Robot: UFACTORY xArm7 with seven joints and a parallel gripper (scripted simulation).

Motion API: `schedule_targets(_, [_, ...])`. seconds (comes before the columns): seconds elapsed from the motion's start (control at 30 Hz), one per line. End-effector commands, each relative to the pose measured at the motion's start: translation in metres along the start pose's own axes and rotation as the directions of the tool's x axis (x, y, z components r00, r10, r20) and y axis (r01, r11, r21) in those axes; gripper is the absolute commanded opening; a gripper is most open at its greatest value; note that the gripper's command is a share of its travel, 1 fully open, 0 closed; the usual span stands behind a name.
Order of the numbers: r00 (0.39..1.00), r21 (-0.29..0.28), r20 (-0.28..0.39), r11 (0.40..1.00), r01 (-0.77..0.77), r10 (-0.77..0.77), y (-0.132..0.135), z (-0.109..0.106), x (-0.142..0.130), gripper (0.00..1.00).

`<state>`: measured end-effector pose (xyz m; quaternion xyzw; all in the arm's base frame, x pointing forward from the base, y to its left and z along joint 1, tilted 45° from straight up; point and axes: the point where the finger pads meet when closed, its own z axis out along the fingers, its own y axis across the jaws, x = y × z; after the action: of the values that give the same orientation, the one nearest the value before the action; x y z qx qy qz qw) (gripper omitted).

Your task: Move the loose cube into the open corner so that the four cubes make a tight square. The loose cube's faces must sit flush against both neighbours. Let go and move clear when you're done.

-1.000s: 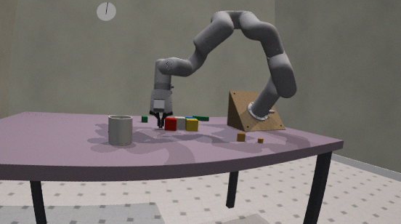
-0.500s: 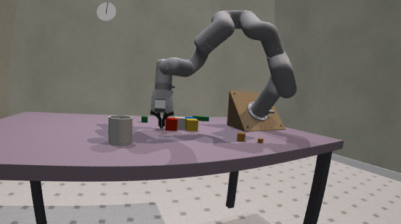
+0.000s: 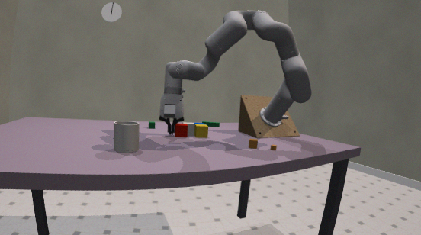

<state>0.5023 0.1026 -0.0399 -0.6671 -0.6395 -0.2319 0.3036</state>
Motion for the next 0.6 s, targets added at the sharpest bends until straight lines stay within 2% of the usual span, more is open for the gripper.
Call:
schedule_targets(0.0, [1.0,-0.005,0.002,1.0,0.0,0.0,-0.0003,-0.0024,-0.0009,0.0])
schedule_targets(0.57, [1.0,-0.005,0.002,1.0,0.0,0.0,-0.0094,-0.0023,-0.0009,0.0])
